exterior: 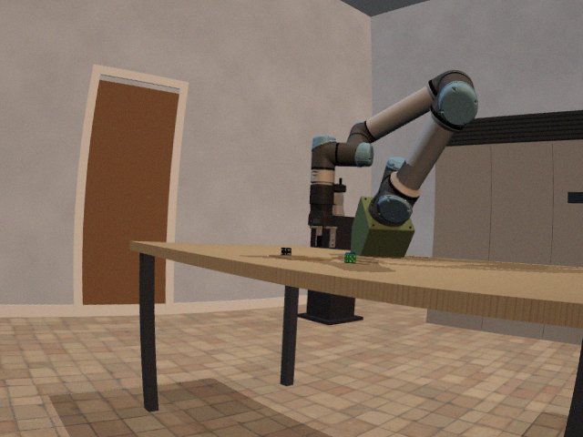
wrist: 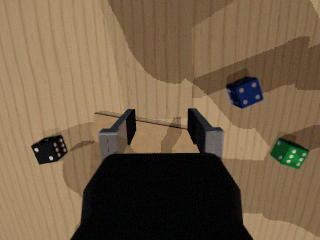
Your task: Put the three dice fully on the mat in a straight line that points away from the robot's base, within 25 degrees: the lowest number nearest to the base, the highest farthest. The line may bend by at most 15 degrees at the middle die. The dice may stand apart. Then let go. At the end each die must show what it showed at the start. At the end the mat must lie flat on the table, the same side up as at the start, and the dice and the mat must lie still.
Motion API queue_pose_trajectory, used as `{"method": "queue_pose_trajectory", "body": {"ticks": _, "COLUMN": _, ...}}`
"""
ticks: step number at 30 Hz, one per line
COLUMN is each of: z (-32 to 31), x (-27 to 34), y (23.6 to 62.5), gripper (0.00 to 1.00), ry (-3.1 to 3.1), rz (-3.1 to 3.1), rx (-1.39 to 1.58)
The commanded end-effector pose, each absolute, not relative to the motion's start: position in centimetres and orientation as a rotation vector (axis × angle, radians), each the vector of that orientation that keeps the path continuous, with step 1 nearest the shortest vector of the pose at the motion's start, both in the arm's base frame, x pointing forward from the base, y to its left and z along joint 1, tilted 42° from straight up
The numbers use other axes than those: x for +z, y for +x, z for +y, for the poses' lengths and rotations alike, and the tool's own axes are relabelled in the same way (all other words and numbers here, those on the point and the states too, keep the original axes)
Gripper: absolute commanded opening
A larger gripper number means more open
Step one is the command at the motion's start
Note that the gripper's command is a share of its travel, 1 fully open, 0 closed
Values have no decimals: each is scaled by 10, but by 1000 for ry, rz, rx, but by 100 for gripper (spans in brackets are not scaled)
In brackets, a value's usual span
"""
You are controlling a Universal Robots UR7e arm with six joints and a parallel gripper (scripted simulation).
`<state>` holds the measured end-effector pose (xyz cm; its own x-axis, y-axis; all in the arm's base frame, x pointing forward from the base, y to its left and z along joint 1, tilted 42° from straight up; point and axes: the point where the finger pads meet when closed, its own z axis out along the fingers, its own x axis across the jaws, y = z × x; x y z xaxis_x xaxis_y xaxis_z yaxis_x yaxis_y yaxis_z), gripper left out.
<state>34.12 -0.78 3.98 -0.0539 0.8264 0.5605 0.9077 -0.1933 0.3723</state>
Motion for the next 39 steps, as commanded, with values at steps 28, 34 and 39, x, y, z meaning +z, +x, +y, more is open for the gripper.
{"method": "queue_pose_trajectory", "body": {"ticks": 28, "z": 57, "x": 73, "y": 318, "gripper": 100, "ry": -2079, "rz": -1919, "rx": -1080}}
{"method": "queue_pose_trajectory", "body": {"ticks": 34, "z": 64, "x": 77, "y": 316, "gripper": 100, "ry": -2079, "rz": -1919, "rx": -1080}}
{"method": "queue_pose_trajectory", "body": {"ticks": 39, "z": 67, "x": 78, "y": 314, "gripper": 100, "ry": -2079, "rz": -1919, "rx": -1080}}
